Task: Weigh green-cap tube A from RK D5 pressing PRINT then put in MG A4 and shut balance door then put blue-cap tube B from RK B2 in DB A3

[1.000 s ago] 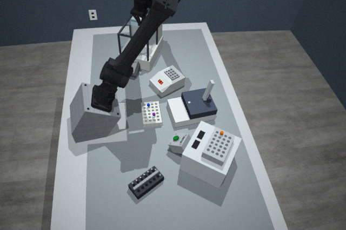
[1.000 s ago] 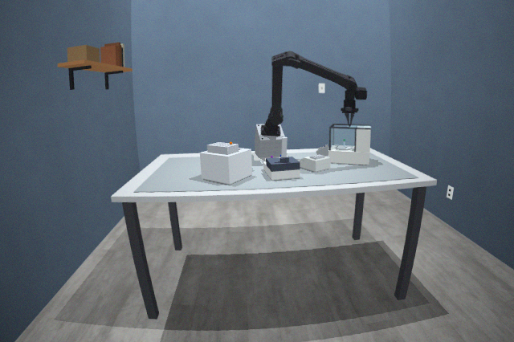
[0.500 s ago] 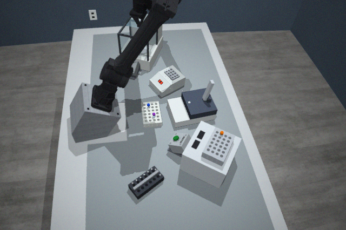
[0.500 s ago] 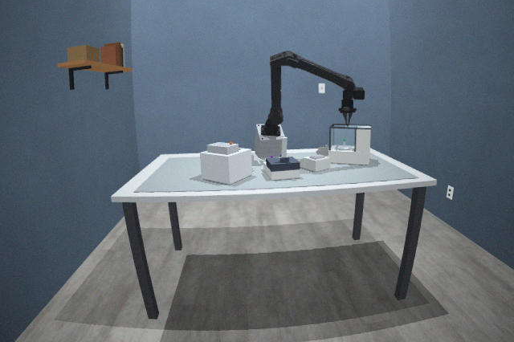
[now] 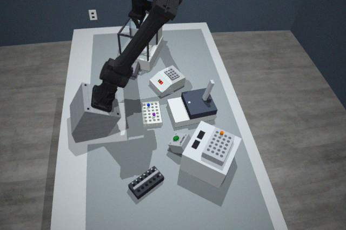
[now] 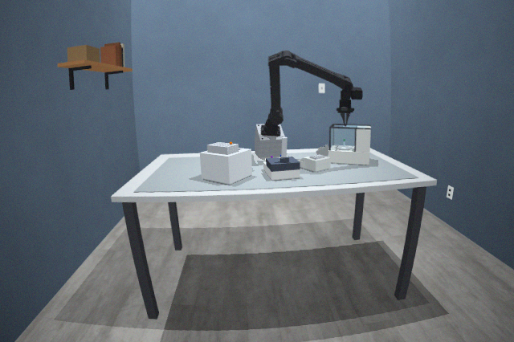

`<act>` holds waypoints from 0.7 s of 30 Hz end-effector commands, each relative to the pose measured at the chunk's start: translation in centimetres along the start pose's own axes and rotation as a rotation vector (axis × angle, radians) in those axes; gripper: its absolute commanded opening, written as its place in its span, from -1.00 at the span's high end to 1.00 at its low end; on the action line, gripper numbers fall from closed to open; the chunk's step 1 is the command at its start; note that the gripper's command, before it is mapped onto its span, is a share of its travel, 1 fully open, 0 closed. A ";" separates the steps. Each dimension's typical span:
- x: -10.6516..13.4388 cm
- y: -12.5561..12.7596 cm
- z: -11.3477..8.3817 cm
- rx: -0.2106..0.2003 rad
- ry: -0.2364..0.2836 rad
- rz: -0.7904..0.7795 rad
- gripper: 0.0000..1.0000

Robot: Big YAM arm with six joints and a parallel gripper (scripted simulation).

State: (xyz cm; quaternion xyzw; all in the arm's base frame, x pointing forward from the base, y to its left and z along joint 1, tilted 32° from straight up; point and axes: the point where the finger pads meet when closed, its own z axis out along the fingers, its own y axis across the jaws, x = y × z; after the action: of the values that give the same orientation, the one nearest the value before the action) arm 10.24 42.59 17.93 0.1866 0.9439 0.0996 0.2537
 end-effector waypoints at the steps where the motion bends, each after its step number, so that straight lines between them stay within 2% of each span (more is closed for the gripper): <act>1: 0.3 -0.4 -1.1 -0.025 0.007 0.006 0.88; 21: 0.2 -2.2 -1.1 -0.024 0.007 0.006 0.88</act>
State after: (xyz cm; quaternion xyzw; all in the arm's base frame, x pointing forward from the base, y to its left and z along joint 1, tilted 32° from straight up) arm 9.66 40.84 17.39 0.1866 0.9439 0.0994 0.2537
